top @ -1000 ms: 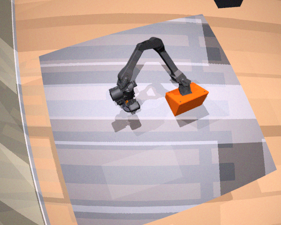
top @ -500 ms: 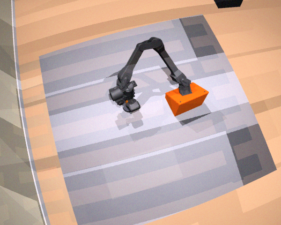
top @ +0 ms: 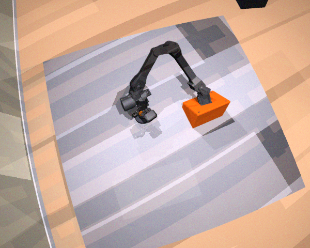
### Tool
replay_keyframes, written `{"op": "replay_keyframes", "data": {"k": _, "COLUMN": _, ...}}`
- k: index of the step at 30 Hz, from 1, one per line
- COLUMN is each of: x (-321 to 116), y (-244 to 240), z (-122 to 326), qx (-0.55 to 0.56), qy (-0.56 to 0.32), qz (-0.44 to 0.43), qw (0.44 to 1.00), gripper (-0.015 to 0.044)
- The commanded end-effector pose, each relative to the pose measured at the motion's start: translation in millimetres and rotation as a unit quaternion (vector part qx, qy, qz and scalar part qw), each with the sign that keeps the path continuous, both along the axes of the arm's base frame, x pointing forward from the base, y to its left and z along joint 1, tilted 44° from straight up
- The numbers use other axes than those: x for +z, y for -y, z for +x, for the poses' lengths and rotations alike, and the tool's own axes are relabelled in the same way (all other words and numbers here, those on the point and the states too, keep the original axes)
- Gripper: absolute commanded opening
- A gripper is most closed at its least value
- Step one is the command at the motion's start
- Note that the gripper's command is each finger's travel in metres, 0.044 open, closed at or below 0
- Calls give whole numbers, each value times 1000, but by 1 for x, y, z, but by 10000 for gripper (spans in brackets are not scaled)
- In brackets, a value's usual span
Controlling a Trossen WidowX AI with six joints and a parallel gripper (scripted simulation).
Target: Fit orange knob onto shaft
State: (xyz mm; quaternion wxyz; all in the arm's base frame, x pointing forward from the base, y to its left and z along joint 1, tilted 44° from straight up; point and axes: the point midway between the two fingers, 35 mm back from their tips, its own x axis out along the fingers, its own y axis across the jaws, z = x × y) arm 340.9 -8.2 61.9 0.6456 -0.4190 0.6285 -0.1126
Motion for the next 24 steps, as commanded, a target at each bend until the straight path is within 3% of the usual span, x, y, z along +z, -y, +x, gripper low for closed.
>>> {"op": "replay_keyframes", "data": {"k": 1, "x": -1, "y": 1, "z": 0, "qx": 3, "qy": -2, "qz": -2, "qw": 1000, "gripper": 0}}
{"op": "replay_keyframes", "data": {"k": 24, "x": 3, "y": -2, "z": 0, "qx": 20, "qy": -18, "qz": -7, "qw": 1000, "gripper": 0}}
